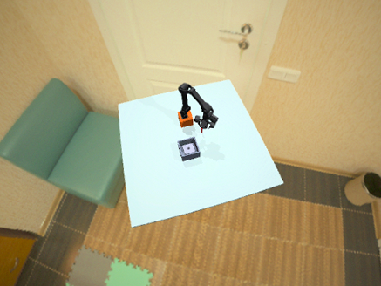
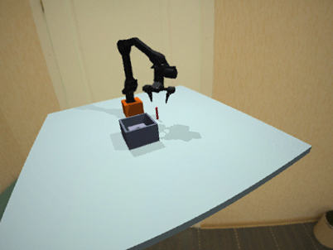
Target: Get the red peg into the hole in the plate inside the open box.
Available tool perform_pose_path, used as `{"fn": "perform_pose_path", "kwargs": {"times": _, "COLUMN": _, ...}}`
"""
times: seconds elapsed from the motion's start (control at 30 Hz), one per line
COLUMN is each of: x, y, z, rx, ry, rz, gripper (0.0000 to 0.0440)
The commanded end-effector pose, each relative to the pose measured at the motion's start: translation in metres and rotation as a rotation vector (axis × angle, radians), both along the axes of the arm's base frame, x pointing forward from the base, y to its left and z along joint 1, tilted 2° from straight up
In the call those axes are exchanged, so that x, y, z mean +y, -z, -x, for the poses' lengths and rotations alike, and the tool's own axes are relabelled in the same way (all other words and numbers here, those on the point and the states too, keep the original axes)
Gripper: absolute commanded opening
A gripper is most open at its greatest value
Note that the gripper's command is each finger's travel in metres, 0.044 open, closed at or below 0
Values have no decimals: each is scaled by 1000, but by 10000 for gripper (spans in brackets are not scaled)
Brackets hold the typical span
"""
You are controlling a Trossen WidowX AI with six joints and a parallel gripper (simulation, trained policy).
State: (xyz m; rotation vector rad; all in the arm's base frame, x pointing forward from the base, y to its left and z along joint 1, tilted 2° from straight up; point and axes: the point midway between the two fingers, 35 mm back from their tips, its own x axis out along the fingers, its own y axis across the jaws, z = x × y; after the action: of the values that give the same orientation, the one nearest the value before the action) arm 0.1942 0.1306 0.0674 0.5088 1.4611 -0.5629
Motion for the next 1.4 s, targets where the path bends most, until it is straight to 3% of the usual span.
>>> {"fn": "perform_pose_path", "kwargs": {"times": 0.0, "x": -9, "y": 16, "z": 6, "rx": 28, "ry": 74, "rz": 39, "gripper": 424}}
{"fn": "perform_pose_path", "kwargs": {"times": 0.6, "x": -13, "y": 85, "z": 11, "rx": -25, "ry": 252, "rz": 30, "gripper": 405}}
{"fn": "perform_pose_path", "kwargs": {"times": 0.73, "x": -14, "y": 94, "z": 15, "rx": -16, "ry": 281, "rz": 30, "gripper": 331}}
{"fn": "perform_pose_path", "kwargs": {"times": 1.17, "x": -11, "y": 97, "z": 15, "rx": 58, "ry": 314, "rz": -13, "gripper": 0}}
{"fn": "perform_pose_path", "kwargs": {"times": 1.37, "x": -17, "y": 84, "z": 3, "rx": -15, "ry": 277, "rz": 10, "gripper": 0}}
